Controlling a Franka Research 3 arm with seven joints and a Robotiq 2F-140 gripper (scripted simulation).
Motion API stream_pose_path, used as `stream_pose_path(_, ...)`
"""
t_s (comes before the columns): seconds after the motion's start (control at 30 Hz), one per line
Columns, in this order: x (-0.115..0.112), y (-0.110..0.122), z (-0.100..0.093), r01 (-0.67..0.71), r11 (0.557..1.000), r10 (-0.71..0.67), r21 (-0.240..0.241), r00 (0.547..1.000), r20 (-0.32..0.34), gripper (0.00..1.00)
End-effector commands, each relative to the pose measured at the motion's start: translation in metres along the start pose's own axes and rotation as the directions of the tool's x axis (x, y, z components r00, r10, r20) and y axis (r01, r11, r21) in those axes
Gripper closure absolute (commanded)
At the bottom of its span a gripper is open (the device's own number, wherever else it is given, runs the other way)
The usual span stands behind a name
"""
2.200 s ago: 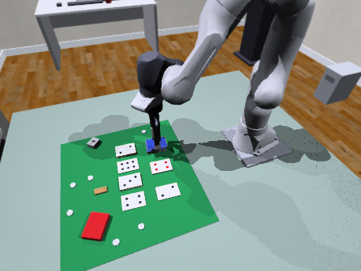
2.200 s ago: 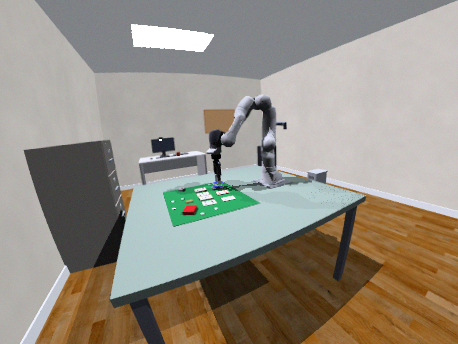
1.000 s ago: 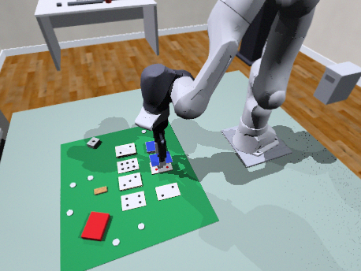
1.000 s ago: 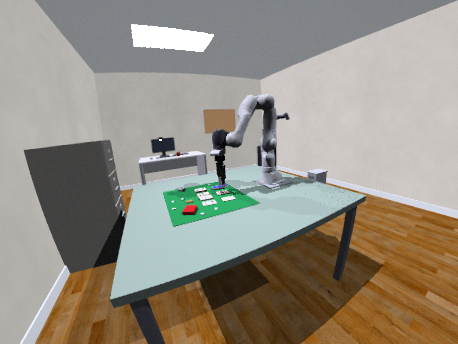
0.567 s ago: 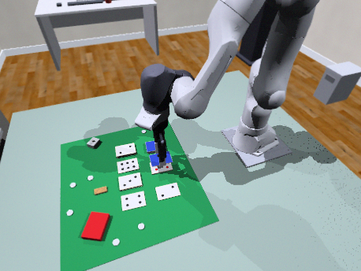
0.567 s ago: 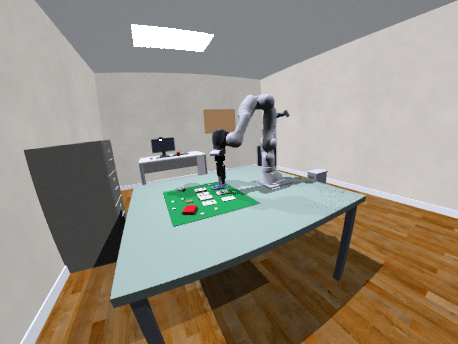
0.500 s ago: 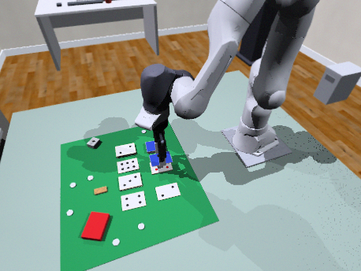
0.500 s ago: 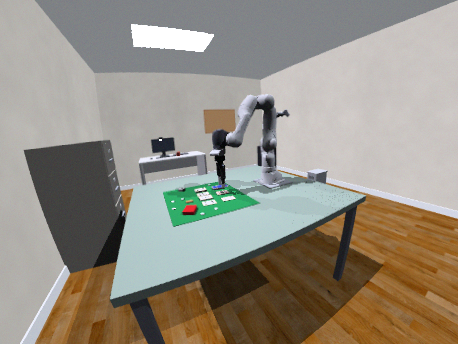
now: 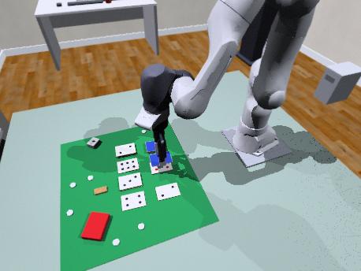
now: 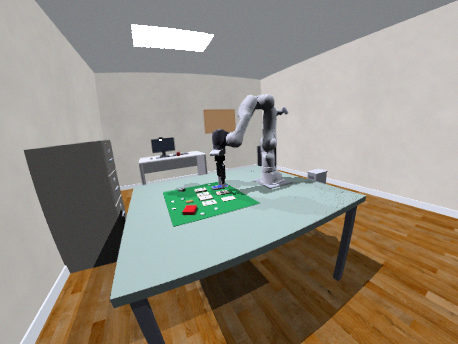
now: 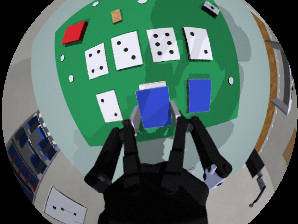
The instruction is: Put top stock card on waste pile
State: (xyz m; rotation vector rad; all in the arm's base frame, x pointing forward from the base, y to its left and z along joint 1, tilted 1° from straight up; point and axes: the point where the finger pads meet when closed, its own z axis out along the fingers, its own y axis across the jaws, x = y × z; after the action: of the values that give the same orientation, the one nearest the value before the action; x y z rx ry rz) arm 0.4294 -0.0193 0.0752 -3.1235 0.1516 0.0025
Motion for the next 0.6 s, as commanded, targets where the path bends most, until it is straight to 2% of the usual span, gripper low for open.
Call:
stream_pose_path(0.0, 0.0015, -0.0008, -0.0012, -0.005, 1.0, 0.005, 0.001, 1.0, -0.004, 0.57)
stream_pose_path(0.57, 0.0015, -0.0008, 0.0053, -0.005, 1.0, 0.005, 0.001, 1.0, -0.004, 0.57)
